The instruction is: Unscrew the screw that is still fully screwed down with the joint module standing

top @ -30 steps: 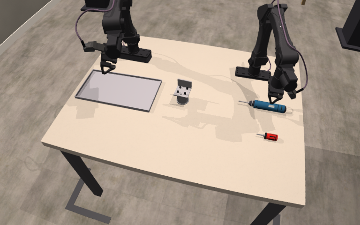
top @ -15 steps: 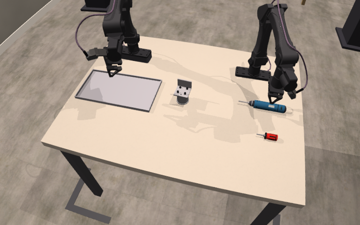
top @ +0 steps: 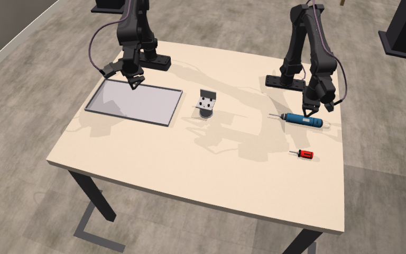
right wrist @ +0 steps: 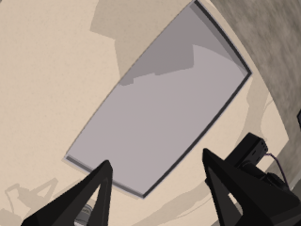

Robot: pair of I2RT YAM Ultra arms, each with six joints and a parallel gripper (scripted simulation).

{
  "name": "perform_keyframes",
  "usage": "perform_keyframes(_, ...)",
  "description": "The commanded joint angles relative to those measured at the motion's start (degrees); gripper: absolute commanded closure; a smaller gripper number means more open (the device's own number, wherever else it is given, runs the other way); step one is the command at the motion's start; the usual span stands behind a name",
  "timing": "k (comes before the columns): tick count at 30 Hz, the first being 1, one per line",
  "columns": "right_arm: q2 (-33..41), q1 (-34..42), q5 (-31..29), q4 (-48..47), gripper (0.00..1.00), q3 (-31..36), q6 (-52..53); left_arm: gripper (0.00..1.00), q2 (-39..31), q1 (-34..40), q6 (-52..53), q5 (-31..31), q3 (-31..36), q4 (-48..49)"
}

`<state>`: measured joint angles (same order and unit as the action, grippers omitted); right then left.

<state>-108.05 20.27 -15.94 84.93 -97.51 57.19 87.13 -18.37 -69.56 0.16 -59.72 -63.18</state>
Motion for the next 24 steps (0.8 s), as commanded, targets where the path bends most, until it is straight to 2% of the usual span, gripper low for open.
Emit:
perform_keyframes(1, -0.25, 0.63, 1.70, -0.43, 0.14, -1.84, -3.95, 0.35, -1.27, 0.02, -0.54, 0.60, -1.83, -1.12)
perform_keyframes(11, -2.17, 0.95, 7.80, 0.14, 0.14, -2.14, -15.55, 0.35, -1.27, 0.02, -0.54, 0.60, -1.83, -1.12)
perform_keyframes(16, -1.03, 0.91, 7.91, 0.30, 0.14, -2.31, -15.76, 0.35, -1.27, 0.02, -0.54, 0.60, -1.83, -1.12)
perform_keyframes(24, -3.36, 1.40, 12.84, -0.85, 0.14, -2.29, -25.03, 0.35, -1.27, 0.02, -0.54, 0.60, -1.83, -1.12)
